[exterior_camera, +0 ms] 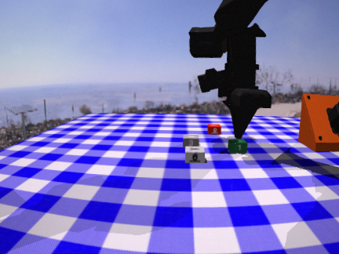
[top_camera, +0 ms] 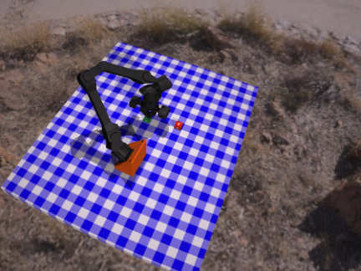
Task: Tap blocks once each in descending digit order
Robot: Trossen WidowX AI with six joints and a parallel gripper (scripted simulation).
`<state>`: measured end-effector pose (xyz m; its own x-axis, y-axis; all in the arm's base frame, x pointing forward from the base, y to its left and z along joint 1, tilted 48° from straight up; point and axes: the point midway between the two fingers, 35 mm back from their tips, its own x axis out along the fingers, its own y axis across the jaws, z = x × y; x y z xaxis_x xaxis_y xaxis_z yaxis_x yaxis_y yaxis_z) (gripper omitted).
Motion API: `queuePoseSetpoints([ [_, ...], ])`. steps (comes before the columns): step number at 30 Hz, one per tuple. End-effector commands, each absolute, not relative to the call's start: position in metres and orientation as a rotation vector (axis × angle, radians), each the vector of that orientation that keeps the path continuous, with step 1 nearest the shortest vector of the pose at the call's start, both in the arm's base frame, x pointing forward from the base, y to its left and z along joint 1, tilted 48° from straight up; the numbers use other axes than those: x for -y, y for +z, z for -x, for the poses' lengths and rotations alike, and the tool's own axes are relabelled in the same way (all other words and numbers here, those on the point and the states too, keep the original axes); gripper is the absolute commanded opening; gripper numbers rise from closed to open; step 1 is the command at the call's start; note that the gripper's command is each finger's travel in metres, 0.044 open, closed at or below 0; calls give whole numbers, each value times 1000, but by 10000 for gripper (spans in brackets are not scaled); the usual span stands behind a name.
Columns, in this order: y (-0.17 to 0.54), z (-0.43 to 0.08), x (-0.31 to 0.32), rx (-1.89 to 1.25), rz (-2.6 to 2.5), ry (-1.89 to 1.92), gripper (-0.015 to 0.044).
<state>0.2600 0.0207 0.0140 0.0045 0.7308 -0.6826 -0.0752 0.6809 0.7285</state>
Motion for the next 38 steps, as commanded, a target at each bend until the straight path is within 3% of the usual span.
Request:
queuePoseSetpoints([
  [1, 9, -256, -27, -1450, -597, 694, 20],
  [16, 29, -256, -4, -1451, -596, 693, 20],
  [23, 128, -264, -35, -1456, -647, 636, 204],
  [30, 221, -231, -71, -1459, -708, 602, 388],
  [38, 223, -230, -72, -1459, -710, 601, 400],
])
